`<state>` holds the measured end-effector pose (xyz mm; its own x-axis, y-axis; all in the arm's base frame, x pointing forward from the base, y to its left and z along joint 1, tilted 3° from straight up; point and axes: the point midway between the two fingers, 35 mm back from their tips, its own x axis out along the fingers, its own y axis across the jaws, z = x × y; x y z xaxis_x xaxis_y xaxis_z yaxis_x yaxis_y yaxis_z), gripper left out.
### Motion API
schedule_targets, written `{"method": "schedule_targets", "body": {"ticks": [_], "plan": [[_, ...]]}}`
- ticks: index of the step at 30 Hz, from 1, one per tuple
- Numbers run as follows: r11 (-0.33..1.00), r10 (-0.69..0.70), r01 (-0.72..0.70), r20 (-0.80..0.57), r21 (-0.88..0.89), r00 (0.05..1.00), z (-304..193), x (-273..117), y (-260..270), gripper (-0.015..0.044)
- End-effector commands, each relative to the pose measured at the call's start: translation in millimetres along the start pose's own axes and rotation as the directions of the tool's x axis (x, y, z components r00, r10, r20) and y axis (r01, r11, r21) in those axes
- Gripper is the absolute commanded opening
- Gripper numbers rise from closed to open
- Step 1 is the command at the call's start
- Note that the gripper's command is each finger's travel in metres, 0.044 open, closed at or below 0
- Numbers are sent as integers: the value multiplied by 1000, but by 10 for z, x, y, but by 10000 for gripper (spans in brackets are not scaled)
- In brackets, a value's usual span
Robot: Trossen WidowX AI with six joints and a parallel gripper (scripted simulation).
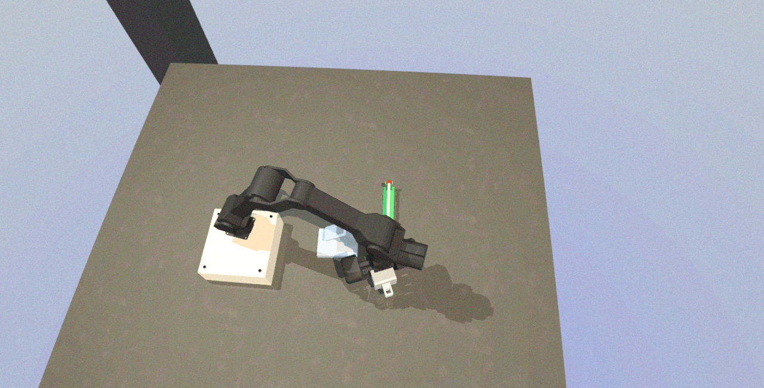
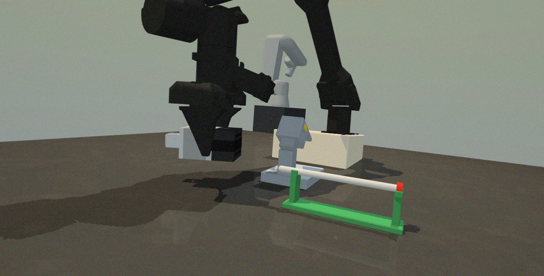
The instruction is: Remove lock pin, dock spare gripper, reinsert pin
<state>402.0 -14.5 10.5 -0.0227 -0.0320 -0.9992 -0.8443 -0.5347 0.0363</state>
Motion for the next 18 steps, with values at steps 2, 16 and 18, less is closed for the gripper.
{"method": "schedule_targets", "body": {"ticks": [2,16,18], "plan": [[991,-7,6,-9,-137,1000,-8,-37,6,0],[886,-7,2,-9,-464,1000,3,-46,35,0],[862,-7,1,-9,-507,1000,5,-47,39,0]]}}
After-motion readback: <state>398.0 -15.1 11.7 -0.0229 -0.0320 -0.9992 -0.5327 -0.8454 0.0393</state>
